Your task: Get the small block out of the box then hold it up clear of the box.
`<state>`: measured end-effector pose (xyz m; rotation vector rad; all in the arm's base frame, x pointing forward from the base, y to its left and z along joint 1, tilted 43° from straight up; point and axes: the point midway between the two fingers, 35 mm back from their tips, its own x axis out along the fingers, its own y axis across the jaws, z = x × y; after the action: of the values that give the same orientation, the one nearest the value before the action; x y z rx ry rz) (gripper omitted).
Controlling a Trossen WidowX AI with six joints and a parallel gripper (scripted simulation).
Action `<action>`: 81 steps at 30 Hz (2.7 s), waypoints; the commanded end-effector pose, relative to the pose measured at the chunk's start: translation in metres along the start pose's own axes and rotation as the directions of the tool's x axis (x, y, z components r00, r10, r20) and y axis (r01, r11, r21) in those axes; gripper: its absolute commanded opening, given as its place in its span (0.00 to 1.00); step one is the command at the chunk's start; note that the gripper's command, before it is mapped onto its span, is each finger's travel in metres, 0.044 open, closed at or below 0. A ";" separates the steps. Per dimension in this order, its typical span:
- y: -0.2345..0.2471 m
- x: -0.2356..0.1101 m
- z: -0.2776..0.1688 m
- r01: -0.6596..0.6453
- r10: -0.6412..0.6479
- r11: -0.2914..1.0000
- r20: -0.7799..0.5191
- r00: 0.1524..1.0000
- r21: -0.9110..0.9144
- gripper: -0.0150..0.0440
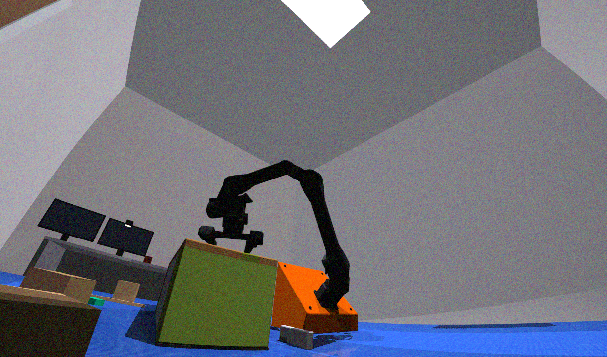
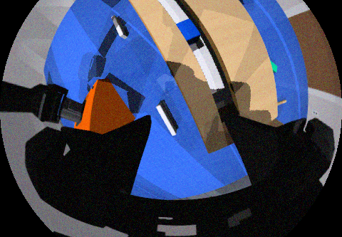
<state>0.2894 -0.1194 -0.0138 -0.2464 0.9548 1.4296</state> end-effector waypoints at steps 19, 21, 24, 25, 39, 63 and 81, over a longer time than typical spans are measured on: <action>0.028 -0.001 0.049 0.027 0.029 0.908 0.126 0.992 -0.419 0.93; 0.028 0.002 0.049 0.027 0.028 0.908 0.125 0.992 -0.419 0.93; 0.027 0.007 0.050 0.027 0.028 0.908 0.125 0.992 -0.419 0.93; 0.027 0.009 0.050 0.027 0.028 0.908 0.125 0.992 -0.419 0.93; 0.024 0.031 0.051 0.028 0.028 0.907 0.125 0.992 -0.419 0.93; 0.025 0.070 0.053 0.028 0.029 0.907 0.128 0.991 -0.420 0.93; 0.036 0.069 0.078 0.021 0.035 0.906 0.123 0.992 -0.423 0.93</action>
<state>0.2788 -0.0162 -0.0048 -0.4641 0.5356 1.6380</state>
